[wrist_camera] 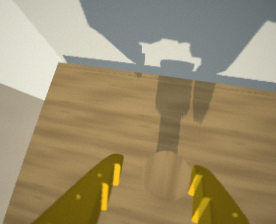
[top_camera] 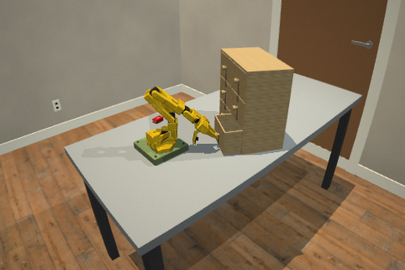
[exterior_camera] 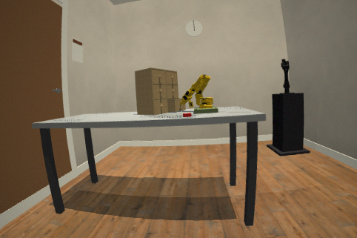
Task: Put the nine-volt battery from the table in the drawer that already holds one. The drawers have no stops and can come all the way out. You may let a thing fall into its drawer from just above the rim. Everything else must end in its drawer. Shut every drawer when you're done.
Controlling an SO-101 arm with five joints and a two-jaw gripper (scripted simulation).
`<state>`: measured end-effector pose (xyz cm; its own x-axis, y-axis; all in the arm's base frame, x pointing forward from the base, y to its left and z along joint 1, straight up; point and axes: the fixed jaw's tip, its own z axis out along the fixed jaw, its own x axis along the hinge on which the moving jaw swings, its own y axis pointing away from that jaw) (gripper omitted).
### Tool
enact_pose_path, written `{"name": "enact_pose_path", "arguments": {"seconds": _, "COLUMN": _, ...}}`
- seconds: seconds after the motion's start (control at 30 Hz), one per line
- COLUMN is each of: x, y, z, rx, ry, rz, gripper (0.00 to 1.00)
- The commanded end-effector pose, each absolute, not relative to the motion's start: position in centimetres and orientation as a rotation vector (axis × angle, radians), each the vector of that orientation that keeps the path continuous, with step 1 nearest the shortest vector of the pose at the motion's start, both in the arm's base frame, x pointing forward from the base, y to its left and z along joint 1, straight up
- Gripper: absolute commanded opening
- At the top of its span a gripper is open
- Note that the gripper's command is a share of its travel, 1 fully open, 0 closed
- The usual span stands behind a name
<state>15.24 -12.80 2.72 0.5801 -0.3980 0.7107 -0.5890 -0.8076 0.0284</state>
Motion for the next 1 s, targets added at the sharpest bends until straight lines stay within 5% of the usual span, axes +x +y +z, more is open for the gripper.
{"name": "enact_pose_path", "arguments": {"seconds": 0.0, "x": 15.55, "y": -12.72, "z": 2.86, "rx": 2.552, "ry": -0.811, "rz": 1.067, "gripper": 0.15}}
{"name": "enact_pose_path", "arguments": {"seconds": 0.97, "x": 15.55, "y": -12.72, "z": 2.86, "rx": 2.552, "ry": -0.811, "rz": 1.067, "gripper": 0.00}}
